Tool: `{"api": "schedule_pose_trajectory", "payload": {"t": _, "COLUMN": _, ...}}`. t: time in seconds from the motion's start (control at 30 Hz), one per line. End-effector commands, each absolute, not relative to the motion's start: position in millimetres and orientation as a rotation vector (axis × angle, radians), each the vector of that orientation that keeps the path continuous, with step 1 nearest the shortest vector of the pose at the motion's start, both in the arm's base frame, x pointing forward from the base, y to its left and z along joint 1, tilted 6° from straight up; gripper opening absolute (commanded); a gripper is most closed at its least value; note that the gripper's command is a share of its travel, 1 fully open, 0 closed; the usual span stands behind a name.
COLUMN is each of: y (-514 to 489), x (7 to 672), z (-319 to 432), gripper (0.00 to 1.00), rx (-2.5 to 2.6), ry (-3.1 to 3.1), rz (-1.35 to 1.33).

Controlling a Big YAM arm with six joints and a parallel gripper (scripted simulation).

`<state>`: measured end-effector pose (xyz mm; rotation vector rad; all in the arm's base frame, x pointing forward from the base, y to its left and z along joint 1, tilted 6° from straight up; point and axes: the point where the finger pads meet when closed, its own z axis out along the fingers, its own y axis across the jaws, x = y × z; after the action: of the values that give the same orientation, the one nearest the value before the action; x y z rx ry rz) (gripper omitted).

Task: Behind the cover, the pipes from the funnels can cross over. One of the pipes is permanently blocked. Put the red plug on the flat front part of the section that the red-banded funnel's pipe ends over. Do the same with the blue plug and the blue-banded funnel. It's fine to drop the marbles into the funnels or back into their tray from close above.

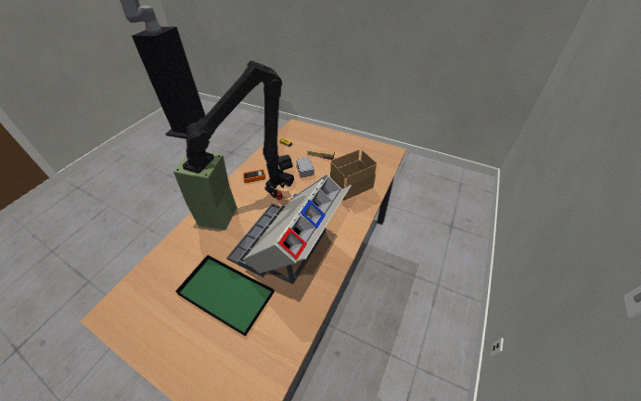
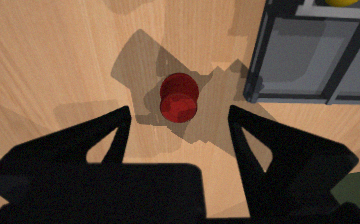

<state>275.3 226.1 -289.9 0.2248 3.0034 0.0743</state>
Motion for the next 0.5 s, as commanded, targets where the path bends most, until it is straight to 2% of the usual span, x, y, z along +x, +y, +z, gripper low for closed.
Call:
{"api": "schedule_pose_trajectory", "payload": {"t": 0.0, "y": 229.7, "x": 273.6, "z": -289.2, "gripper": 0.87, "rx": 0.222, "ry": 2.999, "rz": 0.079}}
{"api": "schedule_pose_trajectory", "payload": {"t": 0.47, "y": 230.7, "x": 273.9, "z": -290.1, "gripper": 0.87, "rx": 0.226, "ry": 2.998, "rz": 0.08}}
